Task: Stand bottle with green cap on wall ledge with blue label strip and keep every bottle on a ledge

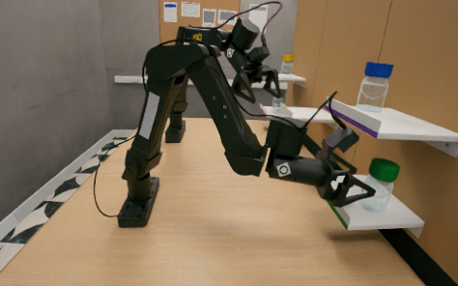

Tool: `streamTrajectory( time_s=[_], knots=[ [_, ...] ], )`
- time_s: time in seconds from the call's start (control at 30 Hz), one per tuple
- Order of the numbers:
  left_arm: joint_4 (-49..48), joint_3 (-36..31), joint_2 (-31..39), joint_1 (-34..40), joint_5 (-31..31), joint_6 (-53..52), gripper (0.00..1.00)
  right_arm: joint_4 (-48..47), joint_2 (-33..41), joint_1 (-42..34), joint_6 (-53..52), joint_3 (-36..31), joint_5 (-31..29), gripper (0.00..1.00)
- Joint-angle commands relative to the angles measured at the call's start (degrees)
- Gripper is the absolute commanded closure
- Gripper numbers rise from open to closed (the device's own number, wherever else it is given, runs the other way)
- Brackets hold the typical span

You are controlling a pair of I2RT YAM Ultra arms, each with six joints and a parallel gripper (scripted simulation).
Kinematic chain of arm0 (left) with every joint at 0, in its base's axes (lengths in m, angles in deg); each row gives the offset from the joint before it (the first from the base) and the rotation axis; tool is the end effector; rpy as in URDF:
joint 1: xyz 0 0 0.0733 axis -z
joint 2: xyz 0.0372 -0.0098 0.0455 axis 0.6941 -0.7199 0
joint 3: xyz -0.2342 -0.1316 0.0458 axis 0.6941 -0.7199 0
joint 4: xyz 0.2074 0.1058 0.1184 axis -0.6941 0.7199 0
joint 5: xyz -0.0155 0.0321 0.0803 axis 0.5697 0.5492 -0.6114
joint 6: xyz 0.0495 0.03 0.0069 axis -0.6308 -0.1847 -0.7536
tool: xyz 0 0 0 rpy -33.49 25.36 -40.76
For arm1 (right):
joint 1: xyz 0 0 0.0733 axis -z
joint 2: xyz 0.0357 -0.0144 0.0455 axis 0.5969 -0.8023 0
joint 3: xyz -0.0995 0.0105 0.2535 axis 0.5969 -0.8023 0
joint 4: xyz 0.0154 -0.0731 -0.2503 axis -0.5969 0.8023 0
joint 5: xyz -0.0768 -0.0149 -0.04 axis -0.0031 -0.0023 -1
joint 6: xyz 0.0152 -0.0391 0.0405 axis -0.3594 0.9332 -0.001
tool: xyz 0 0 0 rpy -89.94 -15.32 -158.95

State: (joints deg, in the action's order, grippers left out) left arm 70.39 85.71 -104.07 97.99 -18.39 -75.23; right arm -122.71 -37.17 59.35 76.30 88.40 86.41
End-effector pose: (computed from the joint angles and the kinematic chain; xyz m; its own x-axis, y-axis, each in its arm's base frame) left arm 0.2752 -0.3767 0.3352 -0.2867 0.5246 -0.8016 0.8282 0.5563 0.0678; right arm 0.3736 -0.1457 0.1717 -0.1054 0.0181 -0.9943 0.1844 0.9829 -0.0017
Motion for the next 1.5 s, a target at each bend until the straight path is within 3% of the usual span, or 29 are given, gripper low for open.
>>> streamTrajectory(
  time_s=[0.0, 0.6, 0.93, 1.0, 1.47],
  knots=[
    [-0.4, 2.4, 1.3, 0.1, 0.0, -0.1, 0.00, 1.2, -0.9, -0.7, -0.5, 2.7, -0.7, 0.06],
    [-0.4, 2.4, 1.3, 0.1, 0.0, -0.1, 0.00, 2.9, -5.1, -1.4, -0.6, 8.6, -1.3, 0.06],
    [-0.4, 2.4, 1.3, 0.1, 0.0, -0.1, 0.00, 3.0, -4.9, -1.4, -0.6, 8.7, -1.1, 0.06],
    [-0.4, 2.4, 1.3, 0.1, 0.0, -0.1, 0.00, 3.0, -4.9, -1.4, -0.6, 8.7, -1.1, 0.28],
    [-0.4, 2.4, 1.3, 0.1, 0.0, -0.1, 0.00, 2.2, -4.2, -1.0, -0.5, 7.9, -0.8, 0.43]
  ],
)
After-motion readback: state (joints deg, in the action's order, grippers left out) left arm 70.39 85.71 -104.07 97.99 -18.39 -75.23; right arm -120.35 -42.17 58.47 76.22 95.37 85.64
